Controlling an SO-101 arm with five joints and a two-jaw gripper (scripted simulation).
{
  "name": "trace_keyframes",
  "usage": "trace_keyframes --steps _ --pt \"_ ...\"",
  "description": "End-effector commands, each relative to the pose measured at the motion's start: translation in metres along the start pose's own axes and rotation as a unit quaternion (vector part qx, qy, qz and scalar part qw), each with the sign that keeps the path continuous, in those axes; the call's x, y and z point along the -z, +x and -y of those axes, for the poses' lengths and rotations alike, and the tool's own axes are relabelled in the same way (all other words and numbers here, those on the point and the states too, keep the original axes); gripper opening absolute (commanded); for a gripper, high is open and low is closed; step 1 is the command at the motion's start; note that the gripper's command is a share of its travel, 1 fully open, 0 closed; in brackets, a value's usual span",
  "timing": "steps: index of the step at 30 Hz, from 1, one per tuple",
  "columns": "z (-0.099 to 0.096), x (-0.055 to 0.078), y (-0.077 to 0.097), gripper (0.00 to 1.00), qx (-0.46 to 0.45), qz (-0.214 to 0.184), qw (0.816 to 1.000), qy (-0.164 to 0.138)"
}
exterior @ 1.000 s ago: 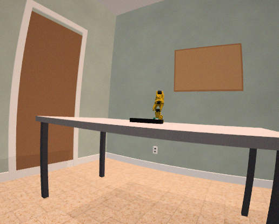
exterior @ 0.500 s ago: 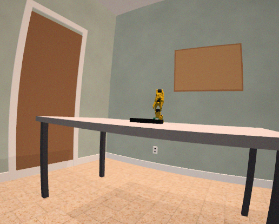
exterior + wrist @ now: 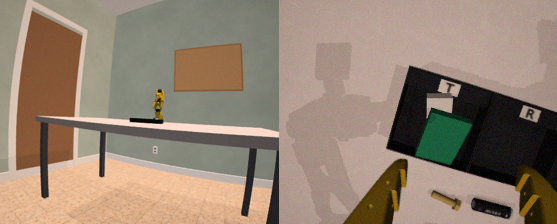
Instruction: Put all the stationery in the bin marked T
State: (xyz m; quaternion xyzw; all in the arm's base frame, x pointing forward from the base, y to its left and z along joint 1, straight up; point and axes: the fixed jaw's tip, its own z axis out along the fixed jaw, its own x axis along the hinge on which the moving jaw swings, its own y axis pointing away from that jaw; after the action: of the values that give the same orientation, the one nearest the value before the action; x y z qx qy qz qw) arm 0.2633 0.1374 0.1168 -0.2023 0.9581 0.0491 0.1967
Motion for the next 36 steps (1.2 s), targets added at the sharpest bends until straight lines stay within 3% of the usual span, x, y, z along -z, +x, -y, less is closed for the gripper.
trace_keyframes --steps 1,10,15,25,27,36 --pt "-0.003 0.017 -0.006 0.32 0.000 0.031 1.000 -0.004" --pt "0.008 0.023 -0.001 0.32 -0.014 0.026 1.000 0.005" --pt "0.027 0.033 0.010 0.32 -0.038 0.016 0.999 0.019" --pt "0.068 0.059 0.058 0.32 -0.113 -0.015 0.992 0.056" --pt "0.068 0.059 0.058 0.32 -0.113 -0.015 0.992 0.056" --pt "0.085 0.070 0.103 0.32 -0.171 -0.039 0.981 0.079"
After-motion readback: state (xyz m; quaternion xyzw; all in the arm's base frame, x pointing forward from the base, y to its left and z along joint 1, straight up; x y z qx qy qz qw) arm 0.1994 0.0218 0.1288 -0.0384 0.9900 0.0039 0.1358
